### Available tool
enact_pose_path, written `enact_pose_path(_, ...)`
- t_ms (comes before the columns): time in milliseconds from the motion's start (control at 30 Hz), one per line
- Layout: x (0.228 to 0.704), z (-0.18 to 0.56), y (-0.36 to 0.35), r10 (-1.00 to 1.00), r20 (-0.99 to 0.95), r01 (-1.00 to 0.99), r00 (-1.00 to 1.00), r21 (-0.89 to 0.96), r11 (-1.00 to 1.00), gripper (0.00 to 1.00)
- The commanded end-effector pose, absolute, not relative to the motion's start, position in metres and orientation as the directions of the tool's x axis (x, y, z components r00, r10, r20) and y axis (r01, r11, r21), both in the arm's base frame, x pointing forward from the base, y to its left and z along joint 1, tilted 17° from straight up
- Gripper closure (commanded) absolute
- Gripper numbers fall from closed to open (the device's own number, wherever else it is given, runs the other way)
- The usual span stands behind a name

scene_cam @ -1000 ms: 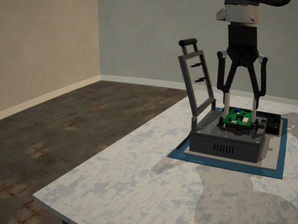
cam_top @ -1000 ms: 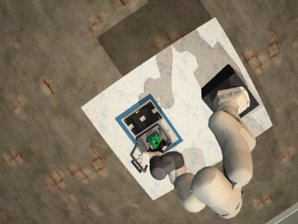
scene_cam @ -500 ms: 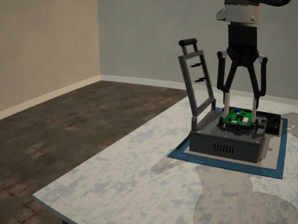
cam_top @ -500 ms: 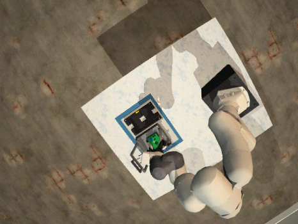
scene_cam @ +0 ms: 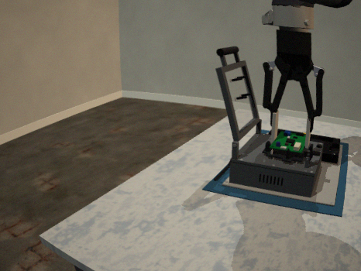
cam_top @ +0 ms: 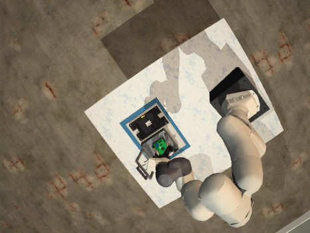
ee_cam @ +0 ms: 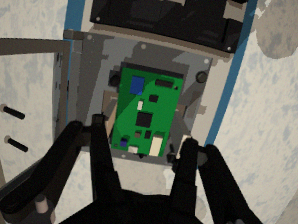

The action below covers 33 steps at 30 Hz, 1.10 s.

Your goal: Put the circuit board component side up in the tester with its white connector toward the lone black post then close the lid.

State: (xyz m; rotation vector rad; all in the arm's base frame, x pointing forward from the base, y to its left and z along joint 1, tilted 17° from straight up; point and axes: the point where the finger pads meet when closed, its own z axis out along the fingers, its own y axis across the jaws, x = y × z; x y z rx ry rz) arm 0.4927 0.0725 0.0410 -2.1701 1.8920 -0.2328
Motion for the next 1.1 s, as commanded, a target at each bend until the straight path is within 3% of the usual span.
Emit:
enact_pose_path(0, 0.4919, 0.04, 0.0714, -0.989, -0.043, -0.948, 0.144, -0.292, -0.125, 0.54)
enact_pose_path(1067, 0.4929, 0.0366, 0.0717, -0.989, -0.043, -0.948, 0.144, -0.292, -0.125, 0.54)
